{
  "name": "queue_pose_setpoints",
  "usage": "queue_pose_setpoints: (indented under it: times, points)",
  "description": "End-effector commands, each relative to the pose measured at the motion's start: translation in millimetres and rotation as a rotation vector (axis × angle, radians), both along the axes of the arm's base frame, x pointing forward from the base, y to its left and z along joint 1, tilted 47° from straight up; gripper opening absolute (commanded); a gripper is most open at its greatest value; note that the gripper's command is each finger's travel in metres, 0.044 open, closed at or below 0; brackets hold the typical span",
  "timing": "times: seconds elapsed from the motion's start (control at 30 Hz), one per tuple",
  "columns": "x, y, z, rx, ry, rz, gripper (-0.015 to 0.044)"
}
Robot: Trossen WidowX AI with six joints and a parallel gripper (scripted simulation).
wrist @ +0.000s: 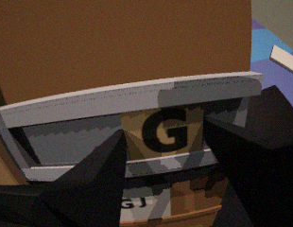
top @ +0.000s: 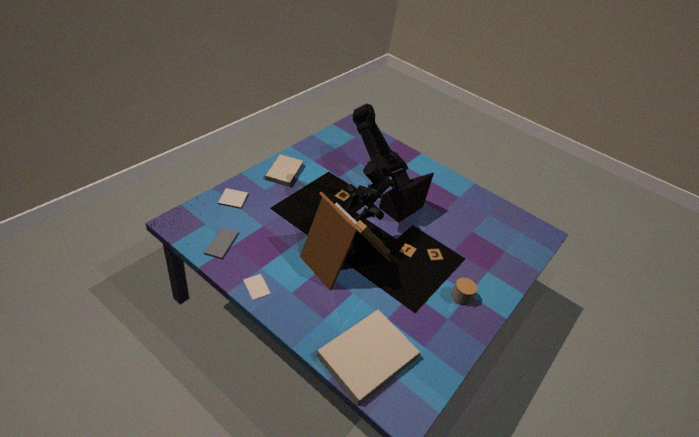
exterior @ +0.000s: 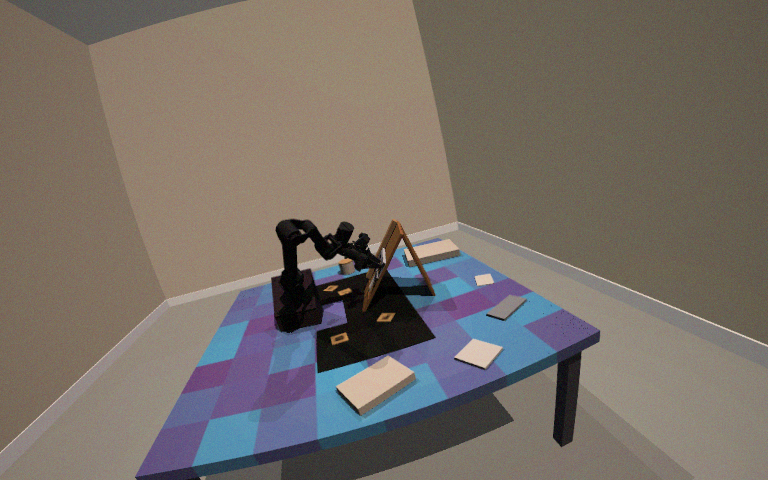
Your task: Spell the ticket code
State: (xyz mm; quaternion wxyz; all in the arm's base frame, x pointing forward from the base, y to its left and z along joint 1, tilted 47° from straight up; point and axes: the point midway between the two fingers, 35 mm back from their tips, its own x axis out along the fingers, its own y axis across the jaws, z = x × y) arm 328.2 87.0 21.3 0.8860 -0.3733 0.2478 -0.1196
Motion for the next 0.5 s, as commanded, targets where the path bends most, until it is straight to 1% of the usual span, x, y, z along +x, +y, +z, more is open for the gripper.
queue_pose_setpoints:
  times: [0.0, 0.47]
  points:
    - [0.8, 2.6, -1.9, 0.005, -0.005, -0.003, 0.0]
    - [1.1, 7.9, -7.2, 0.005, -0.005, -0.003, 0.0]
